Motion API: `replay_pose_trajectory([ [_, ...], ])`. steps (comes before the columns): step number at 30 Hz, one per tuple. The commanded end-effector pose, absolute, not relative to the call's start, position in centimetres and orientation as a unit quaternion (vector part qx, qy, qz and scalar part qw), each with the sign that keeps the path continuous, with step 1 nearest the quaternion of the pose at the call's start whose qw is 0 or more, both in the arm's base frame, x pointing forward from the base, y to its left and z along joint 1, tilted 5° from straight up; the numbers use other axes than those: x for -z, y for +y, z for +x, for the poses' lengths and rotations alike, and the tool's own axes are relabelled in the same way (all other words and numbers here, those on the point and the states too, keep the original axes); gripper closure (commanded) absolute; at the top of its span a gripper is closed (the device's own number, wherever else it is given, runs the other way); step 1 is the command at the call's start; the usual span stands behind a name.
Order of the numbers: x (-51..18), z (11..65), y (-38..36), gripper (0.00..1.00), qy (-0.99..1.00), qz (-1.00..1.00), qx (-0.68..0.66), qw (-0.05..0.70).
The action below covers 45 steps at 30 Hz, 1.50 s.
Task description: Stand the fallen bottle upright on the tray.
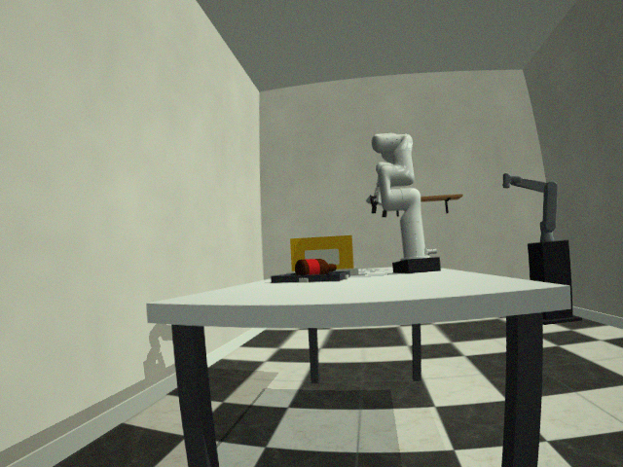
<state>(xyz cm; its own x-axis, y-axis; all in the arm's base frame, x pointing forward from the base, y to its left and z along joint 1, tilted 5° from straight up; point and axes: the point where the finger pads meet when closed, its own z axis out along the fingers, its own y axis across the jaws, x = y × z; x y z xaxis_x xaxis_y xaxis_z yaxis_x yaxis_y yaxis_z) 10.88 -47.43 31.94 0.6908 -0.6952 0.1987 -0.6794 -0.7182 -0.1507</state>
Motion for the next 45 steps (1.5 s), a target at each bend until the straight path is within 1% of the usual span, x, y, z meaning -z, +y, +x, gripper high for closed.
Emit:
replay_pose_trajectory([
  [1,-32.1,10.9,-47.5,0.0,0.374,-0.919,0.123,0.031],
  [18,-32.1,10.9,-47.5,0.0,0.374,-0.919,0.122,0.031],
  [22,-32.0,11.9,-47.1,0.0,0.368,-0.921,0.12,0.032],
  [32,-30.7,22.4,-41.4,0.0,0.306,-0.947,0.09,0.045],
  [34,-30.7,22.4,-41.4,0.0,0.306,-0.947,0.09,0.045],
  [37,-30.1,26.7,-37.8,0.0,0.274,-0.958,0.076,0.047],
  [45,-29.1,32.3,-31.4,0.0,0.224,-0.972,0.054,0.047],
])
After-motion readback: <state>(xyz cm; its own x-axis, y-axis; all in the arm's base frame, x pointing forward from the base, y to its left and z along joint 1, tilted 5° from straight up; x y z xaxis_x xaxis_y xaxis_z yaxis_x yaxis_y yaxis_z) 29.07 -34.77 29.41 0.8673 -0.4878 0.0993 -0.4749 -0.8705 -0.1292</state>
